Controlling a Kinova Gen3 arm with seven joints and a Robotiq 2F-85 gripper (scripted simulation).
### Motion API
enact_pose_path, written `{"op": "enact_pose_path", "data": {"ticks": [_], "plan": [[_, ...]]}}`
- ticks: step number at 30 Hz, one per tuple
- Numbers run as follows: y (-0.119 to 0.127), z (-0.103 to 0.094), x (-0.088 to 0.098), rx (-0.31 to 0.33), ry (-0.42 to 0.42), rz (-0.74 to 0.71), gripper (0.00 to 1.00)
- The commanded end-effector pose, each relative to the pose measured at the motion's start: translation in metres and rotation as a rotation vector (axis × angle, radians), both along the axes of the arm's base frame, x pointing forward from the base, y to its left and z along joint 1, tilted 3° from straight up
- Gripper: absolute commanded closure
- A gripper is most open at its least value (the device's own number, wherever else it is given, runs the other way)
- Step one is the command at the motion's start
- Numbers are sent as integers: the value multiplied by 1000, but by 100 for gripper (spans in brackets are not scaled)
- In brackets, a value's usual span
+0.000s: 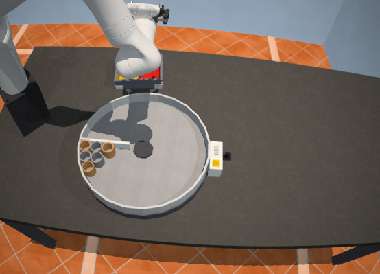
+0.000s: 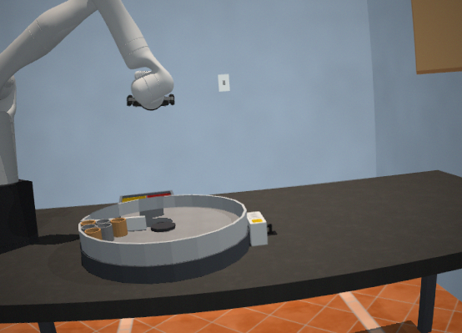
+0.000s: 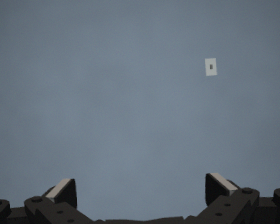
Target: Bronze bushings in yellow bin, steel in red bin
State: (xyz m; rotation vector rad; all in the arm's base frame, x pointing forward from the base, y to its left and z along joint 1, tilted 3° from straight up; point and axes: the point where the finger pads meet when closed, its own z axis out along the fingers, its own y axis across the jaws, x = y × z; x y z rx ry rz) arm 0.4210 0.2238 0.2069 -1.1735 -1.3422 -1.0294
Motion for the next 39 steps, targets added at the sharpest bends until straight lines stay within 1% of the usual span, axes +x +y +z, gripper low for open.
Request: {"op": "enact_pose_path", "data": {"ticks": [1, 4, 9, 14, 19, 31, 36, 39], "plan": [[-38, 8, 7, -3, -10, -31, 0], [-38, 8, 7, -3, -10, -31, 0], [-96, 19, 2, -3, -10, -31, 0], [-96, 19, 2, -3, -10, -31, 0], [-155, 30, -2, -3, -10, -31, 0], [-155, 30, -2, -3, -10, -31, 0], [-154, 30, -2, -285, -50, -43, 0], [-154, 30, -2, -285, -50, -43, 0]]}}
